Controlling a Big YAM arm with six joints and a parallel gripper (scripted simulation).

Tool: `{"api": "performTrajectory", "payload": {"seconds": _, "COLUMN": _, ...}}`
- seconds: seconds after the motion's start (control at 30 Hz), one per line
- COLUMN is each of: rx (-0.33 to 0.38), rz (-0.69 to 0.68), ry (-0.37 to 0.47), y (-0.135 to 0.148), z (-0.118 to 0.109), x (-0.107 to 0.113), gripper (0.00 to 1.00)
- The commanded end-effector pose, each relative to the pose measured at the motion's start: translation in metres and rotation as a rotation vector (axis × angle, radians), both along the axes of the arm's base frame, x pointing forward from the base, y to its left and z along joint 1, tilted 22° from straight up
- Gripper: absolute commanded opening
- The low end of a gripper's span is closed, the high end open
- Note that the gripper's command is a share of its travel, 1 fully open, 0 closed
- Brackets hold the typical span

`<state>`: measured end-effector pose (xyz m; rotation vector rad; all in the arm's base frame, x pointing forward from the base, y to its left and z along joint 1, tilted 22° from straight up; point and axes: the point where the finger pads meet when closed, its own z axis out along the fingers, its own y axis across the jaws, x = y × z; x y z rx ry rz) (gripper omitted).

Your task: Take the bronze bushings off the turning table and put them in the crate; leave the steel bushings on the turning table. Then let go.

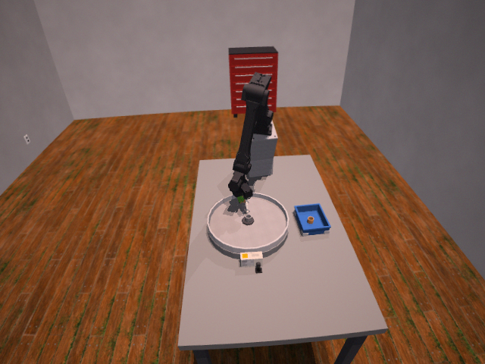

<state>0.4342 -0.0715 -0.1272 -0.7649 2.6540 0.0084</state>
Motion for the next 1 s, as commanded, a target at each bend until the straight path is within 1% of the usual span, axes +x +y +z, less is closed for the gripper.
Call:
{"api": "performTrajectory", "payload": {"seconds": 0.0, "rx": -0.002, "rz": -0.003, "ry": -0.024, "y": 0.0024, "z": 0.009, "x": 0.0076, "gripper": 0.13}}
{"api": "performTrajectory", "payload": {"seconds": 0.3, "rx": -0.002, "rz": -0.003, "ry": -0.024, "y": 0.0024, "z": 0.009, "x": 0.0076, "gripper": 0.13}}
{"api": "performTrajectory", "payload": {"seconds": 0.33, "rx": -0.002, "rz": -0.003, "ry": -0.024, "y": 0.0024, "z": 0.009, "x": 0.0076, "gripper": 0.0}}
{"api": "performTrajectory", "payload": {"seconds": 0.97, "rx": 0.002, "rz": 0.0, "ry": -0.023, "y": 0.0034, "z": 0.0088, "x": 0.0068, "gripper": 0.0}}
